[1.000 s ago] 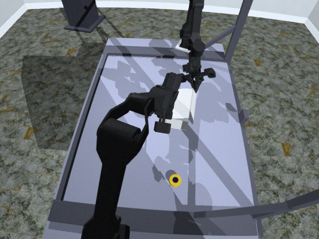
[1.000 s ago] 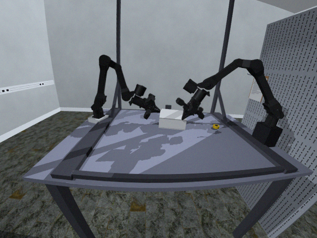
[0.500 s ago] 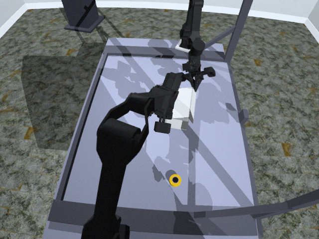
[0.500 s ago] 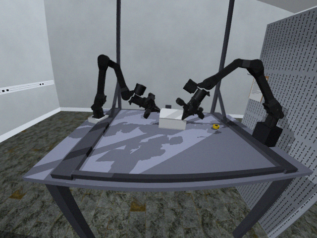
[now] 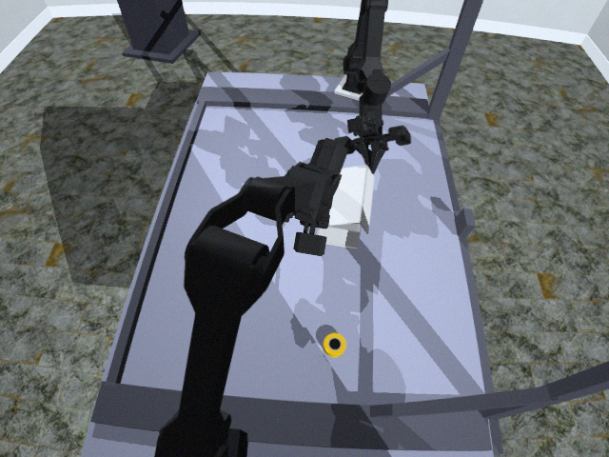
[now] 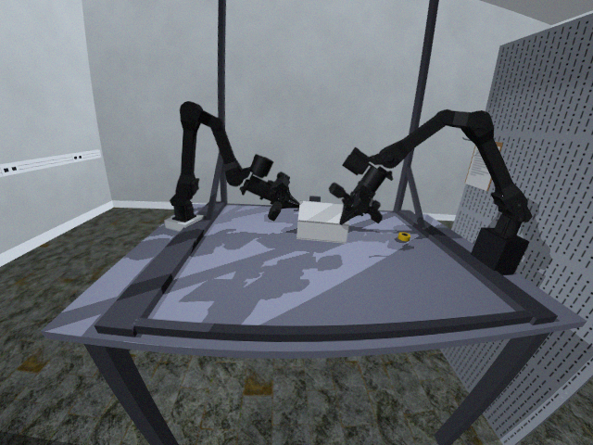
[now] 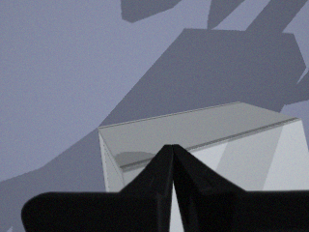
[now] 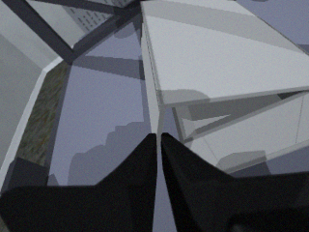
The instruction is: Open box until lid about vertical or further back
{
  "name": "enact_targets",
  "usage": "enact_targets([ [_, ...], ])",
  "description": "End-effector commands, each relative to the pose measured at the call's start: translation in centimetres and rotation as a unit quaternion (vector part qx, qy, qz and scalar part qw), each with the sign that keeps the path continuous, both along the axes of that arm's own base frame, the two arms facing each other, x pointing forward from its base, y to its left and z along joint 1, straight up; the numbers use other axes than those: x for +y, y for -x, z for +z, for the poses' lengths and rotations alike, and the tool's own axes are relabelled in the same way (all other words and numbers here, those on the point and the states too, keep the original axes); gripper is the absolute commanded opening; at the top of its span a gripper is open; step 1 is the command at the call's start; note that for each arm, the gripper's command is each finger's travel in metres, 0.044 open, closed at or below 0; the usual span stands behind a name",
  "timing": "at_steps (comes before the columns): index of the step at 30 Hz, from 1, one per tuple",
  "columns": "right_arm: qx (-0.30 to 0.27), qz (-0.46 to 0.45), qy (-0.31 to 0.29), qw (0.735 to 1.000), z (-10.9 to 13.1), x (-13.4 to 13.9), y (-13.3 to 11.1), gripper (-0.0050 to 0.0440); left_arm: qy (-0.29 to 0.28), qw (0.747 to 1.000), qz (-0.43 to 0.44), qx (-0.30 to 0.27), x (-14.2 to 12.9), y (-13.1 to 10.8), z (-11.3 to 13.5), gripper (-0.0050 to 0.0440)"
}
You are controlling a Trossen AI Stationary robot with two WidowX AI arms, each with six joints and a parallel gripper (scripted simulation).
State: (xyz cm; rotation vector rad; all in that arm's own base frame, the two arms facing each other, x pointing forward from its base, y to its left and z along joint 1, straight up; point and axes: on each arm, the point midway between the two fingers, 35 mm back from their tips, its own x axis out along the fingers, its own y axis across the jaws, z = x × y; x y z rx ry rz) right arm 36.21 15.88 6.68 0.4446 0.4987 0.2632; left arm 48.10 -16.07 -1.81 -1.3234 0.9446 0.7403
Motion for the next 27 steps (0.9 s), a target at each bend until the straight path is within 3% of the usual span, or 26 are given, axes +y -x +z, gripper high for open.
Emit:
enact_targets([
  [1, -0.021, 0.006, -0.009, 1.000, 1.8, 0.4, -0.3, 0.0010, 0.000, 1.000, -0.001, 0.003, 0.0, 0.1, -0.1, -0.0050],
  [16, -0.013, 0.004, -0.006, 1.000, 1.4, 0.2, 0.0, 0.0010, 0.000, 1.000, -0.001, 0.003, 0.0, 0.1, -0.1, -0.0050],
  [27, -0.020, 0.004, -0.010, 1.000, 2.5, 0.4, 0.0, 0.0010, 0.000, 1.000, -0.001, 0.003, 0.0, 0.1, -0.1, -0.0050],
])
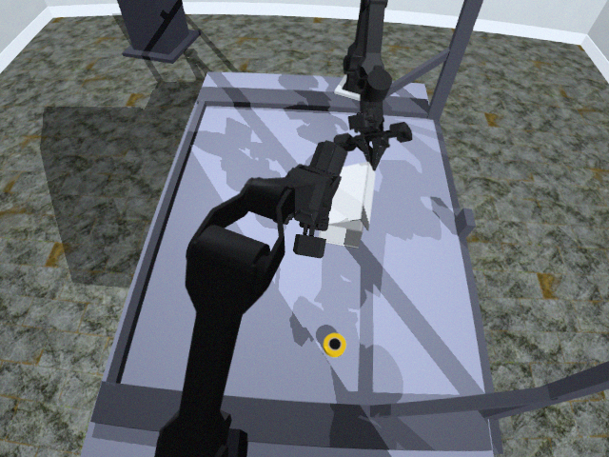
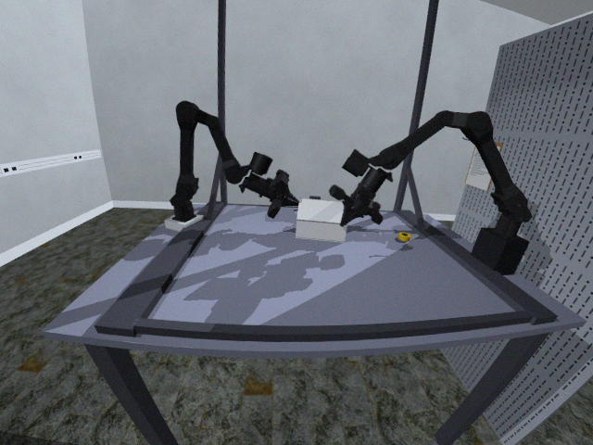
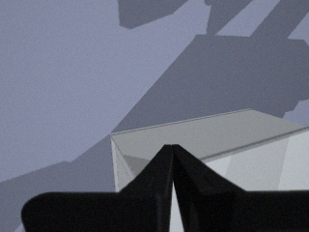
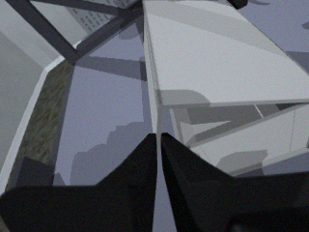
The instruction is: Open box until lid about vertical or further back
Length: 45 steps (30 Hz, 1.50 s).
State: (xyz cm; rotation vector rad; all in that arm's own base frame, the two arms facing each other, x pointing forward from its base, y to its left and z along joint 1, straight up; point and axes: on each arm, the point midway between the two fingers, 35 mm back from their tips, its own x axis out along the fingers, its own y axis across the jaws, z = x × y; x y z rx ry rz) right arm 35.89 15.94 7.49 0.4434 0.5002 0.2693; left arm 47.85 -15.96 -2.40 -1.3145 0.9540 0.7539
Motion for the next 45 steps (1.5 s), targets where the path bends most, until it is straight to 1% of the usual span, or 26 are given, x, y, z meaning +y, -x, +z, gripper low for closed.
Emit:
enact_targets([
  [1, -0.020, 0.001, -0.010, 1.000, 1.8, 0.3, -0.3, 0.0010, 0.003, 1.000, -0.001, -0.004, -0.1, -0.2, 0.5, -0.0050],
  [5, -0.020, 0.001, -0.010, 1.000, 1.9, 0.3, -0.2, 0.0010, 0.003, 1.000, -0.001, -0.004, -0.1, -0.2, 0.5, -0.0050],
  [7, -0.014, 0.000, -0.007, 1.000, 1.2, 0.3, 0.0, 0.0010, 0.003, 1.000, -0.001, -0.004, -0.1, -0.2, 0.5, -0.0050],
  [10, -0.021, 0.000, -0.010, 1.000, 2.1, 0.3, -0.2, 0.0010, 0.003, 1.000, -0.001, -0.004, -0.1, -0.2, 0.5, -0.0050],
  [45, -0.018, 0.001, -0.009, 1.000, 3.1, 0.0, 0.5, 0.0010, 0.003, 1.000, -0.001, -0.004, -0.1, -0.2, 0.5, -0.0050],
])
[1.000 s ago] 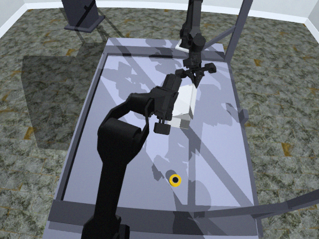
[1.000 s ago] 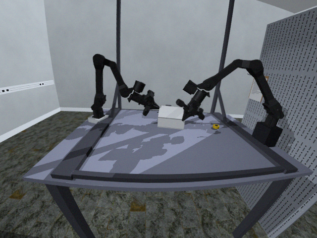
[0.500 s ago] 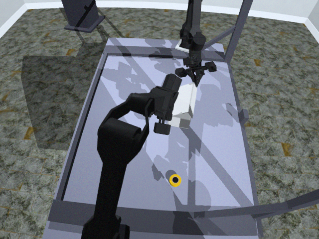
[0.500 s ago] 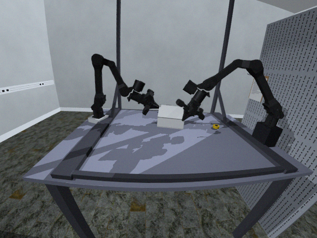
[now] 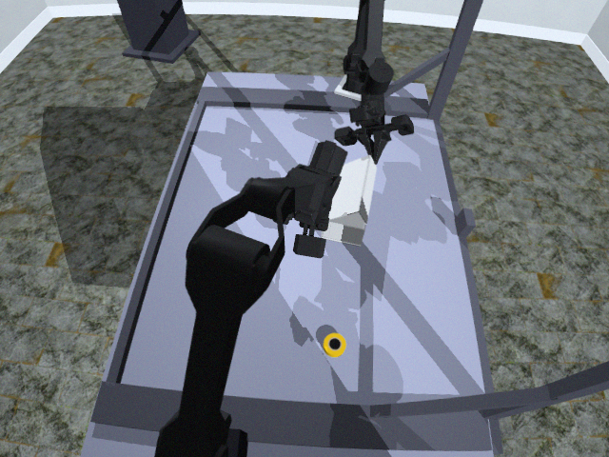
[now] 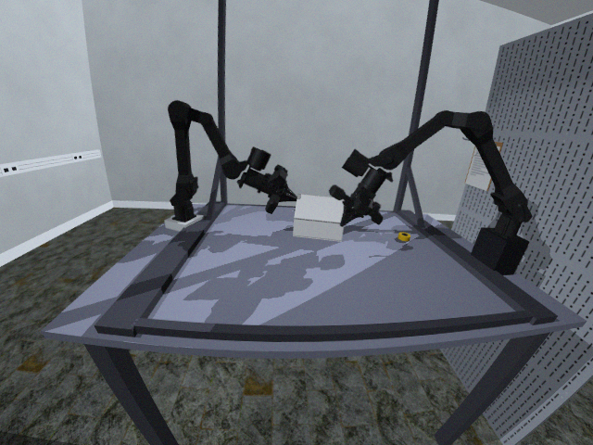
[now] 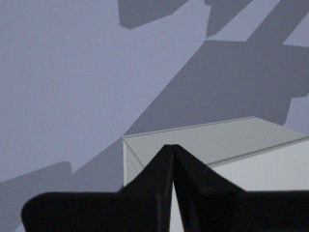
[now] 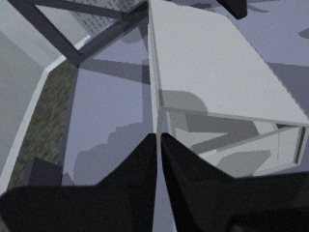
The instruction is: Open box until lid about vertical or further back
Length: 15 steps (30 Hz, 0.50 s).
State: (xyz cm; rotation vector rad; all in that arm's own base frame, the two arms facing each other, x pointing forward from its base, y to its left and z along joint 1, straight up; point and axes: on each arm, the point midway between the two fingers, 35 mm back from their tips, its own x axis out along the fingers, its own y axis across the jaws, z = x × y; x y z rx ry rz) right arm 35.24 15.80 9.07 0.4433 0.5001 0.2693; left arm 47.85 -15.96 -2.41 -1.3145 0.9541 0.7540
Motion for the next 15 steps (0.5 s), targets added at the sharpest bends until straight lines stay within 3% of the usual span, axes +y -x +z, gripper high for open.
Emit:
enact_targets([
  [1, -0.018, 0.001, -0.009, 1.000, 1.61, 0.10, -0.16, 0.0010, 0.003, 1.000, -0.001, -0.004, -0.15, -0.19, 0.47, -0.0050],
  [15, -0.019, 0.001, -0.009, 1.000, 2.23, -0.07, -0.01, 0.0010, 0.003, 1.000, -0.001, -0.004, -0.15, -0.19, 0.47, -0.0050],
])
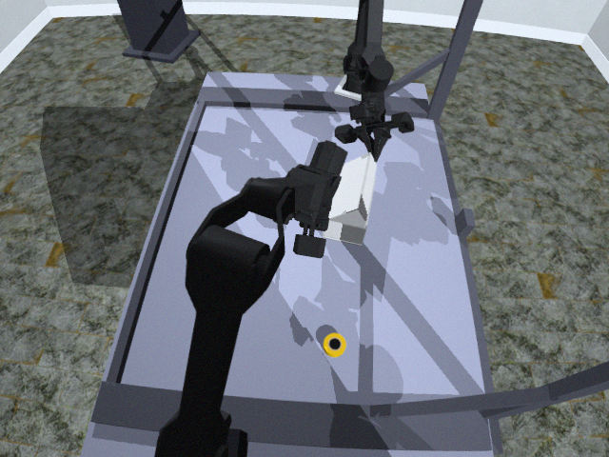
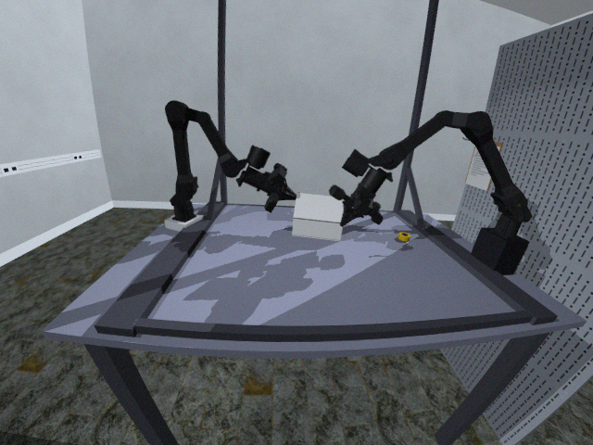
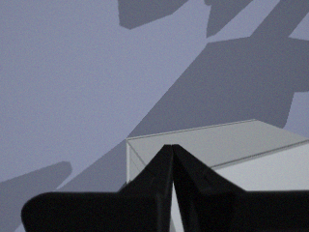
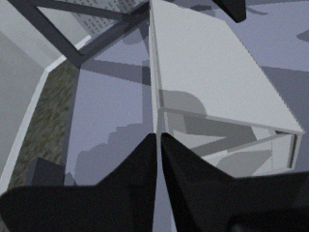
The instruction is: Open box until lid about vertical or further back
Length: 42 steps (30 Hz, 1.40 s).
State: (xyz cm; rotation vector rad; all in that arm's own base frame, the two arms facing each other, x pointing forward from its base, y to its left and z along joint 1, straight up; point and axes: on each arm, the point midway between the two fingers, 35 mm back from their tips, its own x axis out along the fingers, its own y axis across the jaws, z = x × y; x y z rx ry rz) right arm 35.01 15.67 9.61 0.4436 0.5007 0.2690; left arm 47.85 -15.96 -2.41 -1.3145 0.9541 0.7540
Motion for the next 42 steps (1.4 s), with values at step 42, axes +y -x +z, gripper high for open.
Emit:
enact_targets([
  [42, -0.004, -0.001, -0.021, 1.000, 1.0, -0.3, 0.1, 0.0010, 0.003, 1.000, -0.001, -0.004, -0.1, -0.2, 0.5, -0.0050],
])
